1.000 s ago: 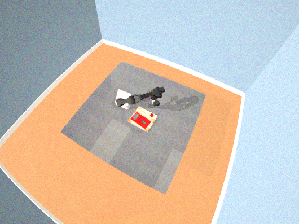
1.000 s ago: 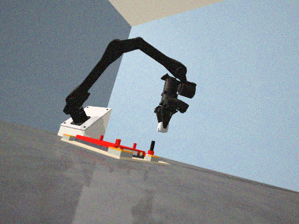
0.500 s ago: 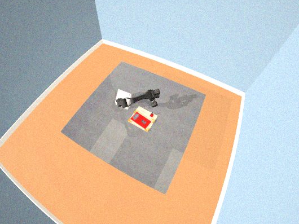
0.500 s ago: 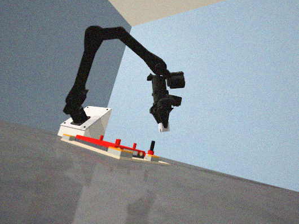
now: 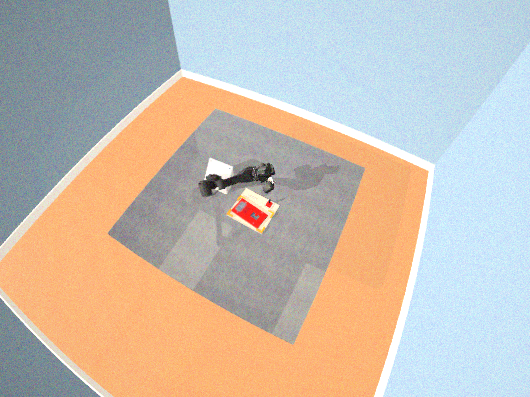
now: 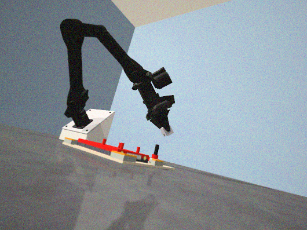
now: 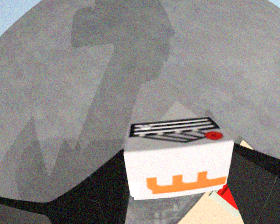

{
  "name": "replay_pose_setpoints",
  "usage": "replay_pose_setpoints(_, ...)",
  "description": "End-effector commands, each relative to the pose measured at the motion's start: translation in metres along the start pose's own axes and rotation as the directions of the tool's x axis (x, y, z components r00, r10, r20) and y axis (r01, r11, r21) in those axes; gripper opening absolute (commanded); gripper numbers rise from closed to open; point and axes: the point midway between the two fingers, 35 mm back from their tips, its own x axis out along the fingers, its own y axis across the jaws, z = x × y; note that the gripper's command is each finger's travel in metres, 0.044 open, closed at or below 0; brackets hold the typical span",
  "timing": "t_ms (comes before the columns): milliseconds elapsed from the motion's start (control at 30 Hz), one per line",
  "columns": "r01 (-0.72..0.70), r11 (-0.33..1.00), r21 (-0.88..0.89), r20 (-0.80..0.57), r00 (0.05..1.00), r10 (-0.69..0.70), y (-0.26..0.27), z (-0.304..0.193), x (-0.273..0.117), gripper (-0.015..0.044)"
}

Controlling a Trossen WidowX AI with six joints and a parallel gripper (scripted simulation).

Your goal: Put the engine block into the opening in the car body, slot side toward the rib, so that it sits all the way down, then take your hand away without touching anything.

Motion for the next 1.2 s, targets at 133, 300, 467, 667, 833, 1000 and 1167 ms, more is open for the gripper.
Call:
replay_pose_setpoints(133, 0.001, 1.0, -0.004, 0.034, 0.999, -0.001, 0.0, 0.0, -0.002, 0.0)
replay_pose_setpoints(300, -0.003, 1.0, -0.003, 0.092, 0.996, 0.003, 0.0, -0.004, 0.003, 0.0)
replay_pose_setpoints(467, 0.002, 1.0, -0.005, 0.169, 0.986, -0.001, 0.0, -0.014, 0.011, 0.0)
replay_pose_setpoints(667, 0.003, 1.0, -0.005, 0.17, 0.985, -0.002, 0.0, -0.023, 0.021, 0.0)
replay_pose_setpoints(833, 0.003, 1.0, -0.006, 0.17, 0.985, -0.002, -0.001, -0.029, 0.028, 0.0)
replay_pose_setpoints(1000, 0.003, 1.0, -0.006, 0.17, 0.985, -0.002, -0.001, -0.034, 0.034, 0.0)
replay_pose_setpoints(1167, 0.004, 1.0, -0.006, 0.169, 0.986, -0.003, -0.001, -0.04, 0.04, 0.0)
